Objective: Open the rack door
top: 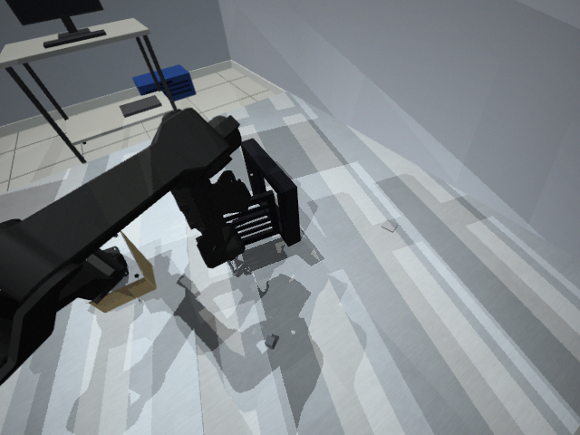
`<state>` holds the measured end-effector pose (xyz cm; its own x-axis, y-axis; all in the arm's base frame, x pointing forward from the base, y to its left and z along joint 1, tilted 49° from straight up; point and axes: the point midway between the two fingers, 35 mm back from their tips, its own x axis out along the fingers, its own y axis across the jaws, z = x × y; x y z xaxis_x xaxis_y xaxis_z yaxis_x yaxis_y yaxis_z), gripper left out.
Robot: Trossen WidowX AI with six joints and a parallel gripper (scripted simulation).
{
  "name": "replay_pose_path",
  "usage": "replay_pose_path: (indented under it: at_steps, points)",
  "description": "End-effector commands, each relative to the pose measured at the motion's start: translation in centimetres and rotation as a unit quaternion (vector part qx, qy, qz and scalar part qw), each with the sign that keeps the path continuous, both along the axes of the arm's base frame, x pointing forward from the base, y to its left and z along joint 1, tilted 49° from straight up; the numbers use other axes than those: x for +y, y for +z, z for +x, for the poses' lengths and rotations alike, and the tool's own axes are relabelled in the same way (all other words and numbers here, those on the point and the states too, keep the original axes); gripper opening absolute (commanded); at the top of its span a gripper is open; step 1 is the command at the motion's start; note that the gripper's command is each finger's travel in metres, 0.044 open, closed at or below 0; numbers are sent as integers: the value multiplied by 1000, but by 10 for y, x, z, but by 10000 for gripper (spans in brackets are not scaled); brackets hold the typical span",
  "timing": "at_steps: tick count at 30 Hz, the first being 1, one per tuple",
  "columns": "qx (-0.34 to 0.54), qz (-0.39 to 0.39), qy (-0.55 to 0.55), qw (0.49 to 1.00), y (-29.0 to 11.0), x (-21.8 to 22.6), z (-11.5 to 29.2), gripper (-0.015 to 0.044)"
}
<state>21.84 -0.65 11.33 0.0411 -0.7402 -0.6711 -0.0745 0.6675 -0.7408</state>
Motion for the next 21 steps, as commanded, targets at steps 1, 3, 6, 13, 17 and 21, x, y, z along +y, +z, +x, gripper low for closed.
replay_pose_path:
  at_steps: [1,3,6,13,17,21]
  points:
    - [27,-5,26,999,8,-7,4,16]
    - [37,-6,35,999,11,-9,5,16]
    - [47,-7,45,998,14,-12,7,16]
    - [48,-7,46,998,14,-12,7,16]
    - [48,-7,46,998,14,-12,7,16]
    - [48,-7,46,998,14,-12,7,43]
